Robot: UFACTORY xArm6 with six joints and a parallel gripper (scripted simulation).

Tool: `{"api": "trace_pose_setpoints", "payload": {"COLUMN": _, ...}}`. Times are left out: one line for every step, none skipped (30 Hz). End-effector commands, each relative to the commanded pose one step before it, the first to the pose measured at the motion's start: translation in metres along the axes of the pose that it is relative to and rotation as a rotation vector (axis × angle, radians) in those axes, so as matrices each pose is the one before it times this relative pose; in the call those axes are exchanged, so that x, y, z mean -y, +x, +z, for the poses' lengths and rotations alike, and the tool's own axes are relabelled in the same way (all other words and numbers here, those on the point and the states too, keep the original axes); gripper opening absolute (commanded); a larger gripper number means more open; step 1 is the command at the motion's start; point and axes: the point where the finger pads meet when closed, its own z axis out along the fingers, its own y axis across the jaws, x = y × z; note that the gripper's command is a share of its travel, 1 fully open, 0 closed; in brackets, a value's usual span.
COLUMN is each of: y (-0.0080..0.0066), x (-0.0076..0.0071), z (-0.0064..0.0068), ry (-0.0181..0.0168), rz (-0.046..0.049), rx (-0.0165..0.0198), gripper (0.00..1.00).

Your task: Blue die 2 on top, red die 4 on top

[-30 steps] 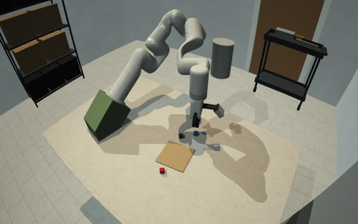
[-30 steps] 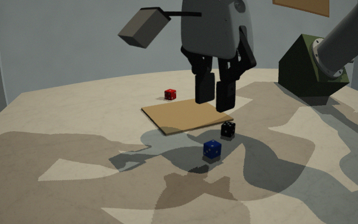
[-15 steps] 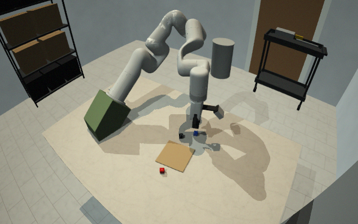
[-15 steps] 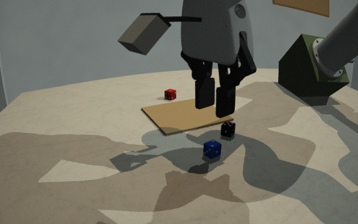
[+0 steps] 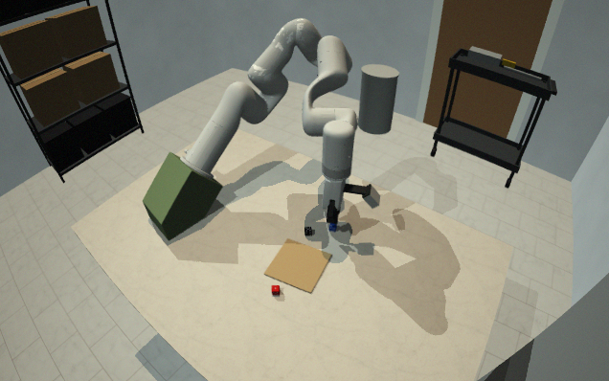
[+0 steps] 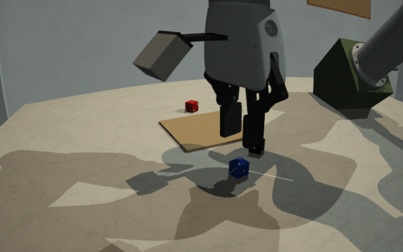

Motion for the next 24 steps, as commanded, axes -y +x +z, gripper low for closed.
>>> {"api": "trace_pose_setpoints", "payload": {"y": 0.00119, "x": -0.00042, "z": 0.00642, "ry": -0.00157, "rz": -0.00111, "rx": -0.00250, "gripper": 0.36}}
{"api": "trace_pose_setpoints", "payload": {"y": 0.00000, "x": 0.00000, "z": 0.00150, "ry": 0.00000, "rz": 0.00000, "rx": 0.00000, "gripper": 0.36}}
{"api": "trace_pose_setpoints", "payload": {"y": -0.00001, "x": 0.00000, "z": 0.00146, "ry": -0.00001, "rz": 0.00001, "rx": 0.00001, "gripper": 0.36}}
{"api": "trace_pose_setpoints", "payload": {"y": 0.00001, "x": 0.00000, "z": 0.00140, "ry": 0.00001, "rz": 0.00000, "rx": -0.00001, "gripper": 0.36}}
{"api": "trace_pose_setpoints", "payload": {"y": 0.00001, "x": 0.00000, "z": 0.00134, "ry": 0.00001, "rz": 0.00000, "rx": 0.00000, "gripper": 0.36}}
{"api": "trace_pose_setpoints", "payload": {"y": 0.00000, "x": 0.00000, "z": 0.00128, "ry": -0.00001, "rz": 0.00000, "rx": 0.00000, "gripper": 0.36}}
{"api": "trace_pose_setpoints", "payload": {"y": 0.00000, "x": 0.00000, "z": 0.00122, "ry": -0.00001, "rz": 0.00001, "rx": 0.00001, "gripper": 0.36}}
{"api": "trace_pose_setpoints", "payload": {"y": 0.00001, "x": 0.00000, "z": 0.00114, "ry": 0.00001, "rz": -0.00001, "rx": -0.00001, "gripper": 0.36}}
{"api": "trace_pose_setpoints", "payload": {"y": 0.00000, "x": 0.00000, "z": 0.00107, "ry": 0.00000, "rz": 0.00000, "rx": 0.00000, "gripper": 0.36}}
{"api": "trace_pose_setpoints", "payload": {"y": 0.00000, "x": 0.00000, "z": 0.00100, "ry": 0.00000, "rz": 0.00000, "rx": 0.00000, "gripper": 0.36}}
{"api": "trace_pose_setpoints", "payload": {"y": 0.00000, "x": 0.00000, "z": 0.00092, "ry": -0.00001, "rz": 0.00001, "rx": 0.00001, "gripper": 0.36}}
{"api": "trace_pose_setpoints", "payload": {"y": 0.00000, "x": 0.00000, "z": 0.00084, "ry": 0.00000, "rz": 0.00000, "rx": 0.00000, "gripper": 0.36}}
{"api": "trace_pose_setpoints", "payload": {"y": 0.00000, "x": 0.00000, "z": 0.00000, "ry": 0.00000, "rz": 0.00000, "rx": 0.00000, "gripper": 0.36}}
{"api": "trace_pose_setpoints", "payload": {"y": 0.00000, "x": 0.00000, "z": 0.00000, "ry": 0.00000, "rz": 0.00000, "rx": 0.00000, "gripper": 0.36}}
{"api": "trace_pose_setpoints", "payload": {"y": 0.00001, "x": 0.00000, "z": 0.00076, "ry": 0.00001, "rz": 0.00000, "rx": -0.00001, "gripper": 0.36}}
{"api": "trace_pose_setpoints", "payload": {"y": 0.00000, "x": 0.00000, "z": 0.00068, "ry": 0.00000, "rz": 0.00000, "rx": 0.00000, "gripper": 0.36}}
{"api": "trace_pose_setpoints", "payload": {"y": 0.00000, "x": 0.00000, "z": 0.00060, "ry": 0.00000, "rz": 0.00000, "rx": 0.00000, "gripper": 0.36}}
{"api": "trace_pose_setpoints", "payload": {"y": 0.00000, "x": 0.00000, "z": 0.00052, "ry": 0.00000, "rz": 0.00000, "rx": 0.00000, "gripper": 0.36}}
{"api": "trace_pose_setpoints", "payload": {"y": 0.00000, "x": 0.00000, "z": 0.00044, "ry": 0.00000, "rz": 0.00000, "rx": 0.00000, "gripper": 0.36}}
{"api": "trace_pose_setpoints", "payload": {"y": 0.00000, "x": 0.00000, "z": 0.00037, "ry": 0.00000, "rz": 0.00000, "rx": 0.00000, "gripper": 0.36}}
{"api": "trace_pose_setpoints", "payload": {"y": 0.00000, "x": 0.00000, "z": 0.00030, "ry": 0.00000, "rz": 0.00000, "rx": 0.00000, "gripper": 0.36}}
{"api": "trace_pose_setpoints", "payload": {"y": 0.00000, "x": 0.00000, "z": 0.00023, "ry": 0.00000, "rz": 0.00000, "rx": 0.00000, "gripper": 0.36}}
{"api": "trace_pose_setpoints", "payload": {"y": 0.00000, "x": 0.00000, "z": 0.00017, "ry": 0.00000, "rz": 0.00000, "rx": 0.00000, "gripper": 0.36}}
{"api": "trace_pose_setpoints", "payload": {"y": 0.00000, "x": 0.00000, "z": 0.00012, "ry": 0.00000, "rz": 0.00000, "rx": 0.00000, "gripper": 0.36}}
